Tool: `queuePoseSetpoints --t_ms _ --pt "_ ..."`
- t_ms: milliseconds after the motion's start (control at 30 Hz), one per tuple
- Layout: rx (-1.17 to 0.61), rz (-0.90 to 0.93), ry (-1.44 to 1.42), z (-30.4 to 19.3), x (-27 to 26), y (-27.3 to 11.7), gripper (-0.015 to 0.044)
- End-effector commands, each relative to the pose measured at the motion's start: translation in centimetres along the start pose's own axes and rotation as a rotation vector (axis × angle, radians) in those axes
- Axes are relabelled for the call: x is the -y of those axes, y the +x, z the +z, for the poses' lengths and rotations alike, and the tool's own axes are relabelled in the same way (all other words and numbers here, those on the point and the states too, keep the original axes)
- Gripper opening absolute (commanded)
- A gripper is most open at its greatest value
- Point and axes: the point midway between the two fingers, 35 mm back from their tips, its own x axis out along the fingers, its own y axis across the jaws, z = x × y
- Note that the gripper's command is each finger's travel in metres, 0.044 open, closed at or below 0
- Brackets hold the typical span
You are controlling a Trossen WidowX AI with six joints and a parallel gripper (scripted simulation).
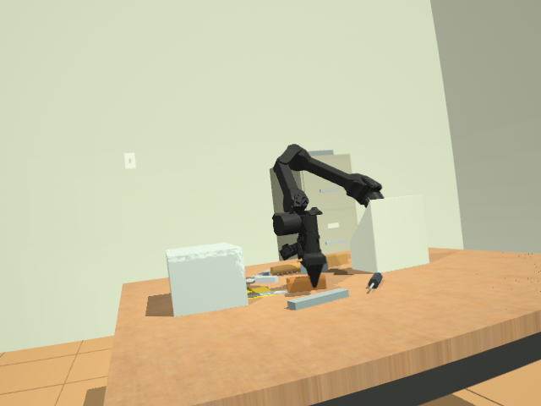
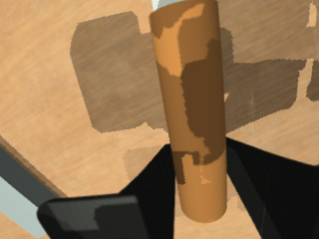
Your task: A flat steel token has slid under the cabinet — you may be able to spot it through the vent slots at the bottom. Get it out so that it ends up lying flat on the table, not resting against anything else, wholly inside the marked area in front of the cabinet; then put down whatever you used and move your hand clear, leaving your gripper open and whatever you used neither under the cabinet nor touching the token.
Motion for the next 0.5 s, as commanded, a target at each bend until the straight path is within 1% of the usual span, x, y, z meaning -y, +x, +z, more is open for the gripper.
queuePoseSetpoints --t_ms 0,467 --pt "-0.005 -0.003 0.002 -1.0 0.1 0.1 0.0" --pt "-0.006 -0.002 0.001 -3.2 -0.1 0.1 0.0"
